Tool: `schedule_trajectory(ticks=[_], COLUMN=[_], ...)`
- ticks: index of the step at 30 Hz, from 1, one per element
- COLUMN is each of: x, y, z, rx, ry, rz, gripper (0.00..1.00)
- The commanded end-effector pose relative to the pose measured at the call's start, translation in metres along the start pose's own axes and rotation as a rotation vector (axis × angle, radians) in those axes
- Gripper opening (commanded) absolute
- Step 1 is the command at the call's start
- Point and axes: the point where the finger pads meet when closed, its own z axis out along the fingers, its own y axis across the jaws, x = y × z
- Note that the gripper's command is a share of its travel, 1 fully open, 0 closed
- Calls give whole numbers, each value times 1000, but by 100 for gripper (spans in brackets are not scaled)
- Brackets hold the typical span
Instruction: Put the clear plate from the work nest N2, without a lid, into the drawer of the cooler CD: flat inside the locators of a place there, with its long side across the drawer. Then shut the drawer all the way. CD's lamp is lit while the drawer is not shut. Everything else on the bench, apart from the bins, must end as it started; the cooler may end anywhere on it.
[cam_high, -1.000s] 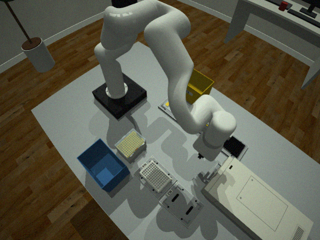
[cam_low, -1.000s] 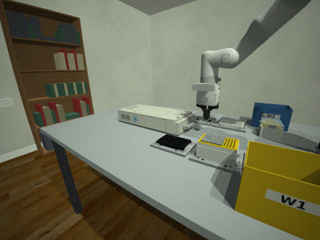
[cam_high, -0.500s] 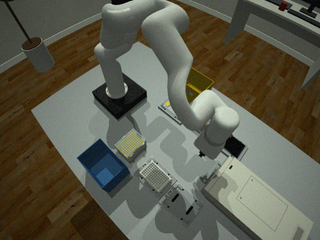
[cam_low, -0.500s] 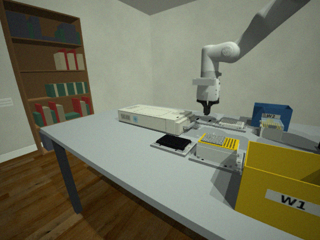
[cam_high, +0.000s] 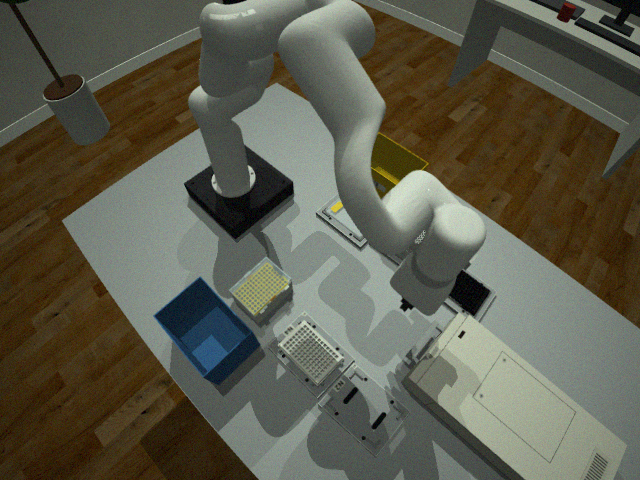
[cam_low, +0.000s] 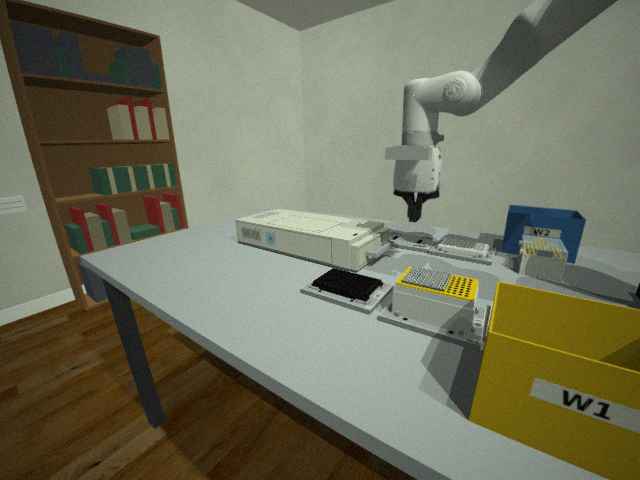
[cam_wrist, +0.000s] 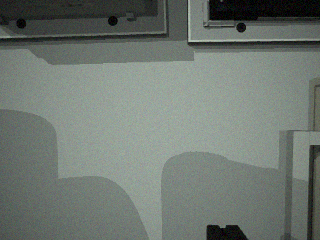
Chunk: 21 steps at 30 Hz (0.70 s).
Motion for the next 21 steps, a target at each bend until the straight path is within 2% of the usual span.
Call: schedule_trajectory(ticks=[1,15,16,21], x=[0,0,0,-1], y=[1,1,-3,-15], z=[-9,-14,-16,-25], rx=[-4,-4,-3,-2], ry=[15,15,15,15], rz=[0,0,33,133], gripper=[0,0,100,100])
